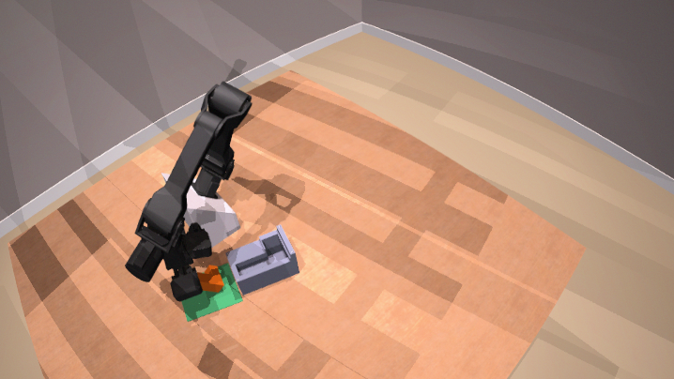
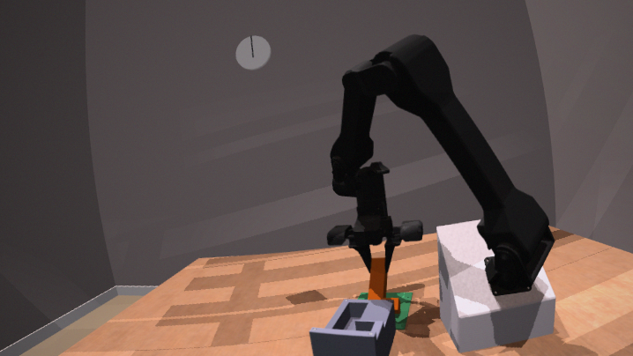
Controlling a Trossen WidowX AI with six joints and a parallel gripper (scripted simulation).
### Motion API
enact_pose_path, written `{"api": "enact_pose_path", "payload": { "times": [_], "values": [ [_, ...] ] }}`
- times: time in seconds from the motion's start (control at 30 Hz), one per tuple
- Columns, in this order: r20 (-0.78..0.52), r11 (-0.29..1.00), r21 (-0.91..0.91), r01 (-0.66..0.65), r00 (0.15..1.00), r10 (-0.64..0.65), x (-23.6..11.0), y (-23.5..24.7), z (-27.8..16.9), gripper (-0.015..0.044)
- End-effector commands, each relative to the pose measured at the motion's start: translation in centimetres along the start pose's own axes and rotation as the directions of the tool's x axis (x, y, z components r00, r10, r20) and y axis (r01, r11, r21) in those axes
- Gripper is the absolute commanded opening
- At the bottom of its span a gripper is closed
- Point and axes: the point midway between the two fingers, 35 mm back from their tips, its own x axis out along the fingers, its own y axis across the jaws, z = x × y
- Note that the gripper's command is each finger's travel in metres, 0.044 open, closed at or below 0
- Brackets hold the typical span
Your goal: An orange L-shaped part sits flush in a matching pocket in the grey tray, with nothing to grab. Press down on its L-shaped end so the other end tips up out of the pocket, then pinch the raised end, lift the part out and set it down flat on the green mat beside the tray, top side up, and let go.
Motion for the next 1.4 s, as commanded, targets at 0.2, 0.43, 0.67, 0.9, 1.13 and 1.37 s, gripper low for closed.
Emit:
{"api": "enact_pose_path", "payload": {
  "times": [0.2,0.43,0.67,0.9,1.13,1.37],
  "values": [
    [0.006,1.0,0.006,0.001,1.0,-0.001,0.1,0.1,0.1,0.0],
    [0.001,1.0,0.001,-0.001,1.0,0.001,0.0,0.1,0.0,0.0079],
    [0.001,1.0,0.001,-0.001,1.0,0.001,-0.2,0.0,0.0,0.0263],
    [0.002,1.0,0.007,0.001,1.0,-0.001,-7.5,-0.1,-0.1,0.04],
    [-0.002,1.0,0.012,0.022,1.0,-0.022,-8.4,-0.1,-0.2,0.04],
    [-0.002,1.0,0.012,0.022,1.0,-0.022,-8.4,-0.1,-0.2,0.04]
  ]
}}
